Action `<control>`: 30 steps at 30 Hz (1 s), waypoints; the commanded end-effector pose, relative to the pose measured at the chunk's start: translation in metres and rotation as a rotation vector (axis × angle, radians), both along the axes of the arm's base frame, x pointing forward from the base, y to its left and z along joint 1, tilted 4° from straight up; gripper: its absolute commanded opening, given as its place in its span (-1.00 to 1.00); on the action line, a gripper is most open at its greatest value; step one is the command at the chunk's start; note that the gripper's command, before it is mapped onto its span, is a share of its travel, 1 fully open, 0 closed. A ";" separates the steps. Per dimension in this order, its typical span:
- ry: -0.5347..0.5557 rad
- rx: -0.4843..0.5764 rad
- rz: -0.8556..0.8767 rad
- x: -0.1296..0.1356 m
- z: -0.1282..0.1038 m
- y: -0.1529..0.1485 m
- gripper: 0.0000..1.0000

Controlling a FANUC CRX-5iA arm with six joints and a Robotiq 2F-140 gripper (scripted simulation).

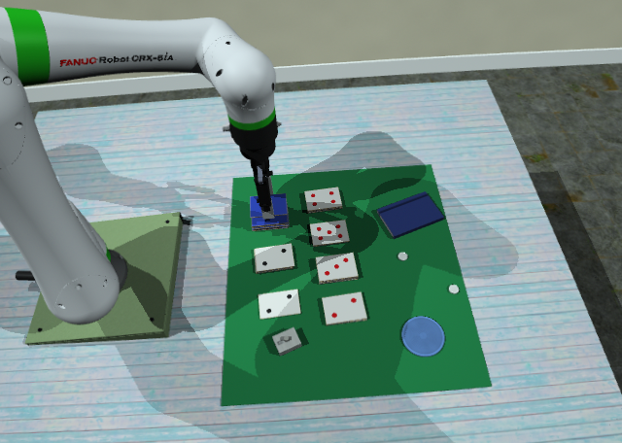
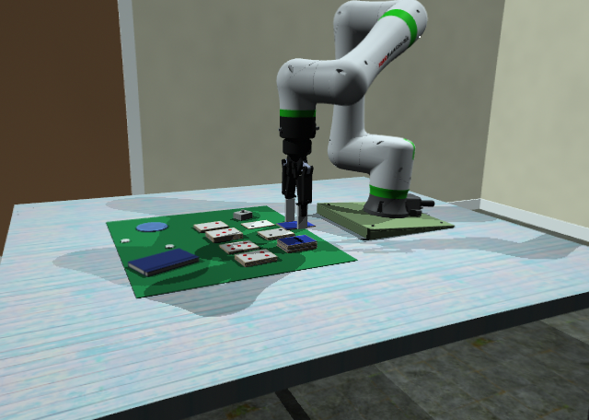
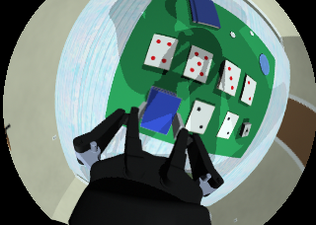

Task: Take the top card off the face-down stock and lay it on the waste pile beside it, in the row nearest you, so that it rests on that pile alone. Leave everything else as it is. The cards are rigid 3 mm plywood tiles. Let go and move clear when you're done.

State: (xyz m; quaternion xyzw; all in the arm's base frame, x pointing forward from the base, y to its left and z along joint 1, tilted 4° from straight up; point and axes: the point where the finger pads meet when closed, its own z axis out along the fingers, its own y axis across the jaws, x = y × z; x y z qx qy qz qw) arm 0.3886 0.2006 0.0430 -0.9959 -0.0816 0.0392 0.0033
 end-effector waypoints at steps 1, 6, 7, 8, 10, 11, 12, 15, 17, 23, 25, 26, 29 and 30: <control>0.000 0.001 0.005 0.002 0.000 -0.009 -0.15; 0.000 0.001 0.015 0.006 0.000 -0.027 -0.15; 0.000 0.001 0.015 0.006 0.000 -0.027 -0.15; 0.000 0.002 0.018 0.007 0.000 -0.032 -0.15; 0.000 0.002 0.024 0.009 -0.001 -0.044 -0.15; 0.000 0.002 0.027 0.011 -0.001 -0.050 -0.15; 0.000 0.003 0.030 0.012 -0.001 -0.056 -0.15; 0.000 0.003 0.040 0.016 -0.001 -0.073 -0.15; 0.000 0.004 0.045 0.018 -0.001 -0.084 -0.15; 0.000 0.005 0.056 0.022 -0.002 -0.103 -0.15; 0.000 0.005 0.057 0.022 -0.002 -0.106 -0.15; 0.000 0.005 0.058 0.023 -0.002 -0.108 -0.15; 0.000 0.005 0.060 0.023 -0.002 -0.111 -0.15; 0.000 0.005 0.060 0.024 -0.002 -0.112 -0.15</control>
